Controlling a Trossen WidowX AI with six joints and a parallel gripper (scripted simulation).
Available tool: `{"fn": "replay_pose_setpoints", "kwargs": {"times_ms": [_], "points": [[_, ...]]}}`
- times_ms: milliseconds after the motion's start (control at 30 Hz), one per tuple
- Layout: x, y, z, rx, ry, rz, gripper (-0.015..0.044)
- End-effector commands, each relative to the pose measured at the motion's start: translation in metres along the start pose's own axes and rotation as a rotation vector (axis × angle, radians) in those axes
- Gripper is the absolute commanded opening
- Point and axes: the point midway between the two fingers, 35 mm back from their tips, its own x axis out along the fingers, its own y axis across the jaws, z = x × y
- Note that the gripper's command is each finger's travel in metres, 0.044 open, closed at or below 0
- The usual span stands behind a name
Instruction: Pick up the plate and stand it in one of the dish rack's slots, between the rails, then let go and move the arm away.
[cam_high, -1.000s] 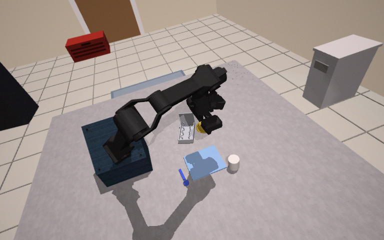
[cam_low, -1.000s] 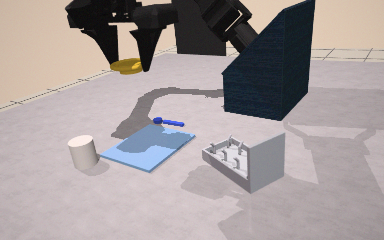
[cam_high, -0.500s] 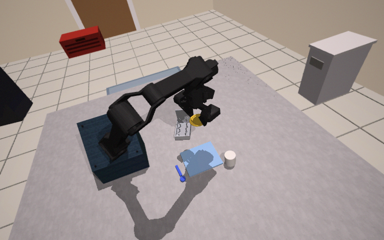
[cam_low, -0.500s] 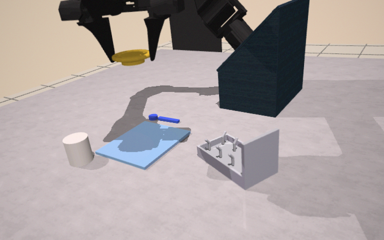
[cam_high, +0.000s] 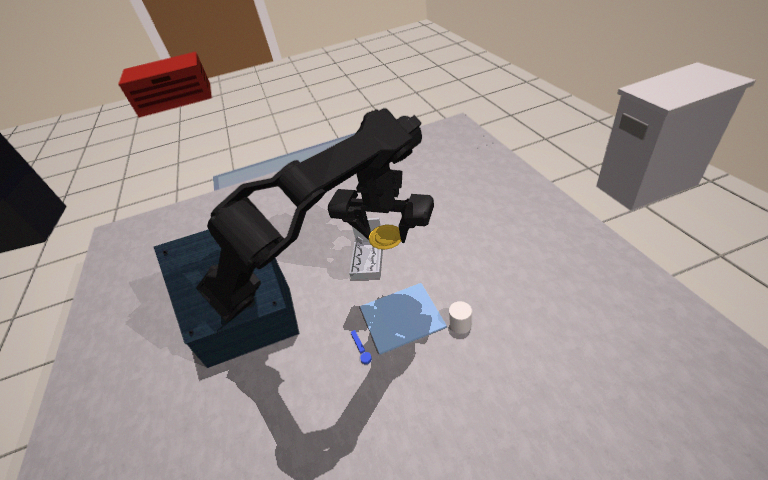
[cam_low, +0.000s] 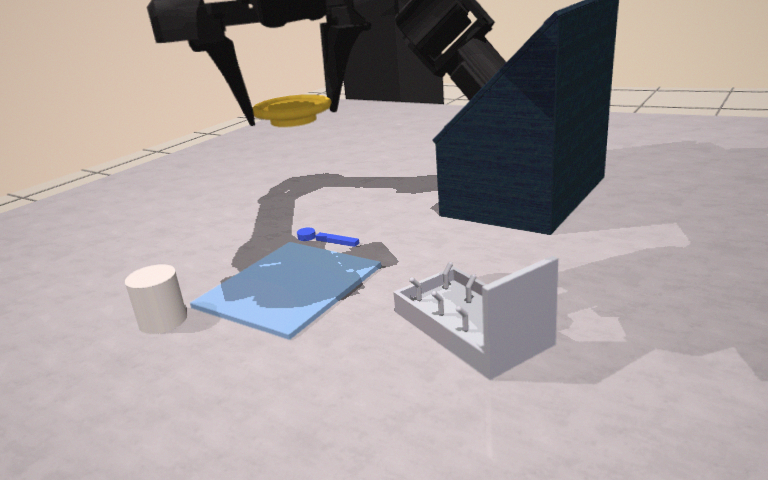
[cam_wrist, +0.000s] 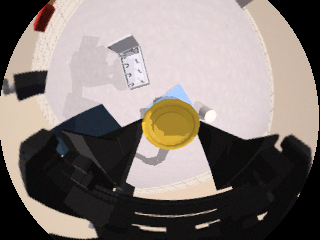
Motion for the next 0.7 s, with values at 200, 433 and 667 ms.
{"fn": "replay_pose_setpoints", "kwargs": {"times_ms": [200, 433, 667], "points": [[0.001, 0.018, 0.002, -0.338, -0.001, 0.006, 0.0000], [0.001, 0.028, 0.003, -0.580, -0.001, 0.006, 0.0000], [0.001, 0.039, 0.004, -0.823, -0.002, 0.006, 0.0000]]}}
